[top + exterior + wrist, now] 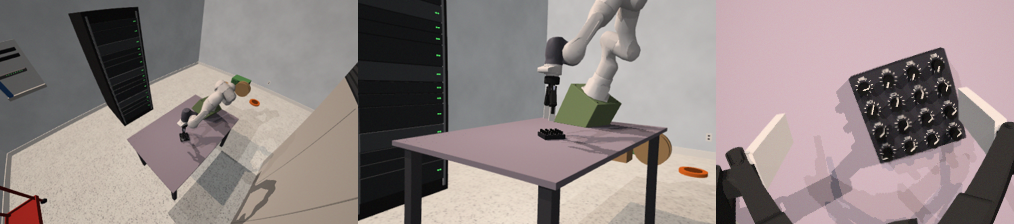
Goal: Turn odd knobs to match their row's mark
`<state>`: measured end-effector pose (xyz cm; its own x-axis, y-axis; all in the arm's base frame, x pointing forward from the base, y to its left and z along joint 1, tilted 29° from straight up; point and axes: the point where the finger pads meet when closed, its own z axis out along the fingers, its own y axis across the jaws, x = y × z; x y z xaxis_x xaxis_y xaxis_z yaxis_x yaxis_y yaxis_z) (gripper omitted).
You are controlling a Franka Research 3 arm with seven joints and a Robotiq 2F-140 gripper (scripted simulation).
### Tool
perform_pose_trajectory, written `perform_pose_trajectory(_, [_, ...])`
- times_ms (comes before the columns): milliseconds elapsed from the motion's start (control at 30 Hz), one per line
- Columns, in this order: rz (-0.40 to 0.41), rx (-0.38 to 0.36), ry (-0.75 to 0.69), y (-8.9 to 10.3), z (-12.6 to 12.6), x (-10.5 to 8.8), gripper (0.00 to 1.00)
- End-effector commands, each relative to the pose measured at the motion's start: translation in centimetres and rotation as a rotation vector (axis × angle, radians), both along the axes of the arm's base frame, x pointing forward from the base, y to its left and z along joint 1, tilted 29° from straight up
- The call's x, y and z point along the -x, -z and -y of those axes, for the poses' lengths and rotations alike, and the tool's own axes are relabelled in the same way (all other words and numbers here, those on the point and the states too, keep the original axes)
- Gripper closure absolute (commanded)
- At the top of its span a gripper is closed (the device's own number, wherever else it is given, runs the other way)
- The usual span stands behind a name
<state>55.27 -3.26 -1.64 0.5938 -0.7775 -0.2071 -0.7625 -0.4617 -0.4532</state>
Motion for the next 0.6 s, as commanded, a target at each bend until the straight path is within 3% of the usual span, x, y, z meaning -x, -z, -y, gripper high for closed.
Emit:
perform_pose_trajectory(0, [0.054,0.026,-0.123,0.1,-0.2,0.9,0.0])
perform_pose_trajectory(567, [0.072,0.057,-0.327,1.1,-0.7,5.7,0.0])
